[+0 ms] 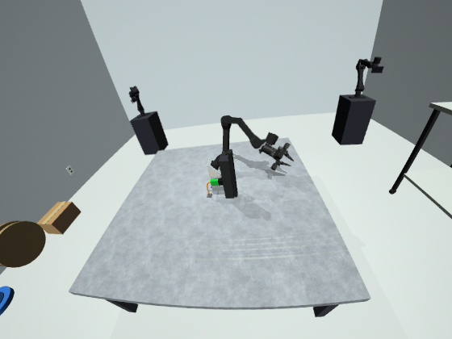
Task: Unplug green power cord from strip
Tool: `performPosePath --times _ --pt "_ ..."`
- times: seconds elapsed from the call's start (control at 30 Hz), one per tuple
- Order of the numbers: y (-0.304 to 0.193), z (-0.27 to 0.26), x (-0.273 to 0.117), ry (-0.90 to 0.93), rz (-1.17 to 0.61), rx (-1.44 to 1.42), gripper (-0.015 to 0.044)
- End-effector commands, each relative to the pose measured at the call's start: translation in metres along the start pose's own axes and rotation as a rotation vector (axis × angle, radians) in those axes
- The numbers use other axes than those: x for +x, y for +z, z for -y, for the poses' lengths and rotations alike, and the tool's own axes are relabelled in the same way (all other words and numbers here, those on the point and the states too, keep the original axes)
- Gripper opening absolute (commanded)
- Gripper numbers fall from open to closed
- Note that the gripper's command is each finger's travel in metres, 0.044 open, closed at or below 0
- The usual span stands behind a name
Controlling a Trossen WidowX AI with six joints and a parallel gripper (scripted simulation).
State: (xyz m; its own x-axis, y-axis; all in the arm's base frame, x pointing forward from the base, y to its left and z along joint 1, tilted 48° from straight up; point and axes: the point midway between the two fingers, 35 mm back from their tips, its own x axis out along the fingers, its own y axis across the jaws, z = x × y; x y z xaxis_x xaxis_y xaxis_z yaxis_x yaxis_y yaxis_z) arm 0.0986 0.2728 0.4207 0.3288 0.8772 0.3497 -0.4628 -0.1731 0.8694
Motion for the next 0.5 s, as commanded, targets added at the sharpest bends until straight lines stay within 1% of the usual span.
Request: performPosePath --times 0.0,0.23,0.47 --pt "0.021 0.023 0.013 -0.099 0.037 -0.064 0.0160" --pt "0.063 0.076 0.025 -0.303 0.098 -0.138 0.0160" --pt "0.112 0.129 0.021 -0.511 0.159 -0.175 0.0160"
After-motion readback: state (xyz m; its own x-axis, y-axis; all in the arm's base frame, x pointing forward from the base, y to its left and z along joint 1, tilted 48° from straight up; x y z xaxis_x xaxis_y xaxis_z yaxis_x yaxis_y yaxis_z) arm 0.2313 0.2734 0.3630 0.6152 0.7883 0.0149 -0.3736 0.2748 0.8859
